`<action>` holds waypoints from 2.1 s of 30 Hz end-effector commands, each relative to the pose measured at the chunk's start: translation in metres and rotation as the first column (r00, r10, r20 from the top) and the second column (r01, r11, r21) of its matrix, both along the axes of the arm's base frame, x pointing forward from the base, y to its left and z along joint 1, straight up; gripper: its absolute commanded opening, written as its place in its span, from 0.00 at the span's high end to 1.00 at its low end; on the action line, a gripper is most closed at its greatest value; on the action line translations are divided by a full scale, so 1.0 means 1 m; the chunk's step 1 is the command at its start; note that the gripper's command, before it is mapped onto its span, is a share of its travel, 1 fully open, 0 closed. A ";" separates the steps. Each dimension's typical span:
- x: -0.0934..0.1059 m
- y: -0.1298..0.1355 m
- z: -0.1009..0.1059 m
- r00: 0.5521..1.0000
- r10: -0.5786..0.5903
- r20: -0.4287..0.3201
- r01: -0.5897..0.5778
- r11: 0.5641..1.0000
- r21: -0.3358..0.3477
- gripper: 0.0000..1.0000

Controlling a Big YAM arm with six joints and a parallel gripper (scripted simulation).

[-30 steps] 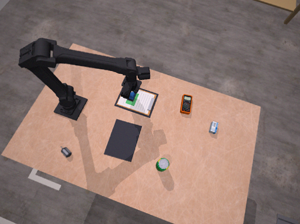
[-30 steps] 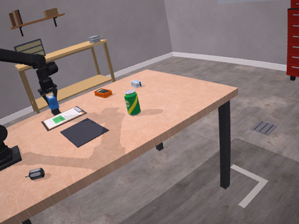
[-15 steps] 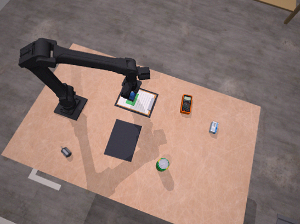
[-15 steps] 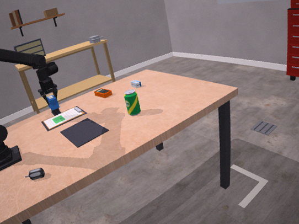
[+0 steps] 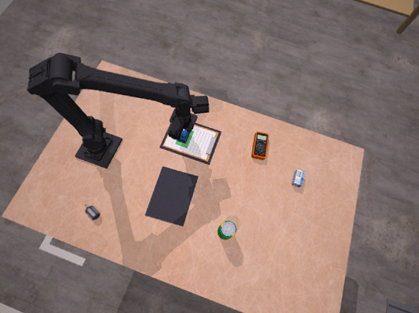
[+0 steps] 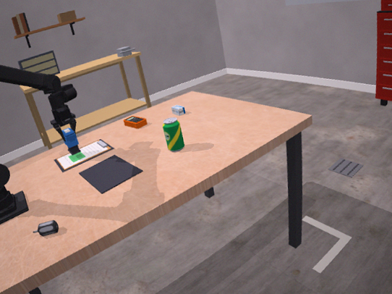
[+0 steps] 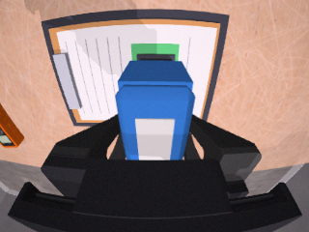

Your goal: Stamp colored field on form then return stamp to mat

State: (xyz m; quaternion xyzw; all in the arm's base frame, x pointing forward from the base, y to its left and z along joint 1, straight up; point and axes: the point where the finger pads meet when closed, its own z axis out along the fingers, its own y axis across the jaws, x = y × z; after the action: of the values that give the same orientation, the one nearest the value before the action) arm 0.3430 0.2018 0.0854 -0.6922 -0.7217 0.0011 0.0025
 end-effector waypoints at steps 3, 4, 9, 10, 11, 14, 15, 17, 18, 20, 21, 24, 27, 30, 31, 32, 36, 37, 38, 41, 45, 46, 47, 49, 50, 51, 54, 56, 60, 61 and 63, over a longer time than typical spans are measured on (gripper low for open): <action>0.004 -0.001 -0.016 1.000 -0.006 -0.001 0.006 1.000 0.000 0.72; 0.004 -0.001 -0.019 1.000 -0.006 -0.001 0.006 1.000 0.000 0.72; 0.007 0.001 -0.023 1.000 -0.006 0.006 0.006 1.000 0.004 0.72; 0.003 -0.001 -0.027 1.000 -0.006 -0.001 0.006 1.000 0.000 0.72; 0.003 -0.001 -0.029 1.000 -0.006 -0.001 0.006 1.000 0.000 0.72; 0.003 -0.001 -0.033 1.000 -0.006 -0.001 0.006 1.000 0.000 0.72; 0.009 0.002 -0.029 1.000 -0.006 0.012 0.006 1.000 0.008 0.72; 0.007 0.001 -0.031 1.000 -0.006 0.009 0.006 1.000 0.006 0.72; 0.007 0.001 -0.029 1.000 -0.006 0.012 0.006 1.000 0.008 0.72; 0.005 0.000 -0.027 1.000 -0.006 0.008 0.006 1.000 0.006 0.72; 0.005 0.000 -0.027 1.000 -0.006 0.008 0.006 1.000 0.006 0.72; 0.005 0.000 -0.027 1.000 -0.006 0.008 0.006 1.000 0.006 0.72; 0.005 0.000 -0.027 1.000 -0.006 0.008 0.006 1.000 0.006 0.72; 0.004 -0.001 -0.031 1.000 -0.006 0.005 0.006 1.000 0.004 0.72; 0.003 -0.001 -0.035 1.000 -0.006 0.001 0.006 1.000 0.001 0.72; 0.003 -0.001 -0.038 1.000 -0.006 -0.001 0.006 1.000 0.000 0.72; 0.002 -0.001 -0.047 1.000 -0.006 -0.001 0.006 1.000 0.000 0.72; 0.002 -0.001 -0.050 1.000 -0.006 -0.002 0.006 1.000 0.000 0.72; 0.002 -0.001 -0.053 1.000 -0.006 -0.001 0.006 1.000 0.000 0.72; 0.002 -0.001 -0.056 1.000 -0.006 -0.001 0.006 1.000 -0.001 0.72; 0.002 -0.001 -0.060 1.000 -0.005 -0.001 0.005 1.000 -0.001 0.72; 0.002 -0.001 -0.060 1.000 -0.005 -0.001 0.005 1.000 -0.001 0.72; 0.002 -0.001 -0.060 1.000 -0.005 -0.001 0.005 1.000 -0.001 0.72; 0.002 -0.001 -0.060 1.000 -0.005 -0.001 0.005 1.000 -0.001 0.72; 0.002 -0.001 -0.060 1.000 -0.005 -0.001 0.005 1.000 -0.001 0.72; 0.002 -0.001 -0.060 1.000 -0.005 -0.001 0.005 1.000 -0.001 0.72; 0.002 -0.001 -0.060 1.000 -0.005 -0.001 0.005 1.000 -0.001 0.72; 0.002 -0.001 -0.060 1.000 -0.005 -0.001 0.005 1.000 -0.001 0.72; 0.002 -0.001 -0.060 1.000 -0.005 -0.001 0.005 1.000 -0.001 0.72; 0.002 -0.001 -0.060 1.000 -0.005 -0.001 0.005 1.000 -0.001 0.72; 0.002 -0.001 -0.060 1.000 -0.005 -0.001 0.005 1.000 -0.001 0.72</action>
State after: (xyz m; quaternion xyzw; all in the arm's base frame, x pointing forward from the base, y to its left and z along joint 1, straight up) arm 0.3427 0.2019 0.0454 -0.6921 -0.7217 -0.0070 0.0007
